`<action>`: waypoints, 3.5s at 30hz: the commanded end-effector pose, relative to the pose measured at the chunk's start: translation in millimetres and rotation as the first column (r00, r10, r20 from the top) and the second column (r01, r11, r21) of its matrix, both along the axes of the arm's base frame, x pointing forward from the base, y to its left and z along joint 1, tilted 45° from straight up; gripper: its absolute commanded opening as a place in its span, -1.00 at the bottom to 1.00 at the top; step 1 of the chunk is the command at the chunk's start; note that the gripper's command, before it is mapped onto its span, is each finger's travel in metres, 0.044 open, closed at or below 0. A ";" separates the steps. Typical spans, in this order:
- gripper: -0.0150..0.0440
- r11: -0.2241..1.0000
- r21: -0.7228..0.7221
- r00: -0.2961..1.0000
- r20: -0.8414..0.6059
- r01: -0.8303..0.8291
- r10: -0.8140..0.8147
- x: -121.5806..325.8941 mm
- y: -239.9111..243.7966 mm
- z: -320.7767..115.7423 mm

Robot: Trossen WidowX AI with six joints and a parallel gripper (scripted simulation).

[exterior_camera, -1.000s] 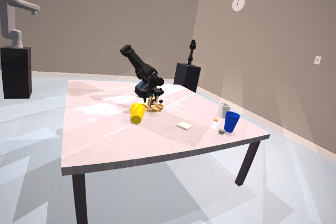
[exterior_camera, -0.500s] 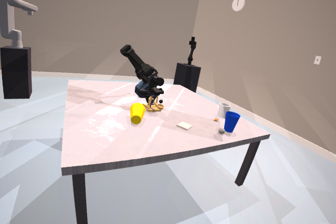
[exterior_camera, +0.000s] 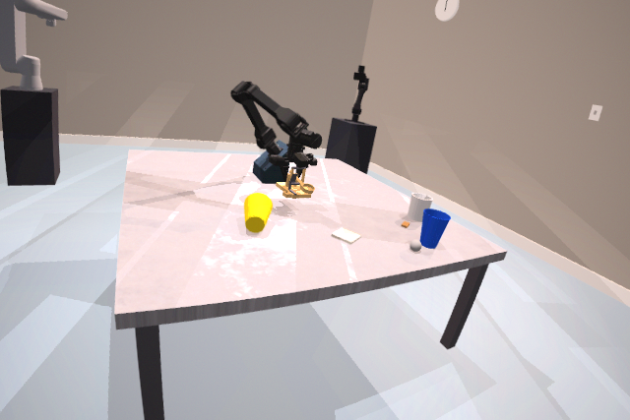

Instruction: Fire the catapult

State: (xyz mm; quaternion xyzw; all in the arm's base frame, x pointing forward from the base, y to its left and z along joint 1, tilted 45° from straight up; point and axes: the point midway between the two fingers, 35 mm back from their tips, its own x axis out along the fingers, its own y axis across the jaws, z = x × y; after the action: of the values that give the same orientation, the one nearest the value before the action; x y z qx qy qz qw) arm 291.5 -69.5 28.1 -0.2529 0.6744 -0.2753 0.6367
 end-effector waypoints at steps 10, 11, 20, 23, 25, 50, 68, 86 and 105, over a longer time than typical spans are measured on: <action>-0.49 0.962 0.060 0.927 0.257 0.265 -0.271 32.9 126.6 -100.3; -0.49 0.956 0.063 0.915 0.277 0.287 -0.293 31.7 136.1 -109.6; -0.49 0.890 0.089 0.792 0.423 0.447 -0.440 8.8 203.4 -185.4; -0.49 0.864 0.099 0.742 0.471 0.493 -0.477 -3.4 222.6 -212.5; -0.49 0.857 0.102 0.728 0.484 0.505 -0.486 -6.1 229.0 -221.5; -0.49 0.855 0.103 0.723 0.488 0.508 -0.489 -3.2 219.1 -240.8; -0.49 0.849 0.098 0.721 0.483 0.519 -0.497 -6.8 202.8 -257.9; 0.75 0.849 0.098 0.721 0.483 0.519 -0.497 -6.8 202.8 -257.9; 1.00 0.855 0.104 0.724 0.486 0.509 -0.490 -3.1 267.3 -192.6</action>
State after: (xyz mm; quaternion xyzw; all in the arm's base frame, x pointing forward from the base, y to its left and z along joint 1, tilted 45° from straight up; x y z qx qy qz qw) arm 290.4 196.5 -165.0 0.0056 0.5266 -0.5020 0.6860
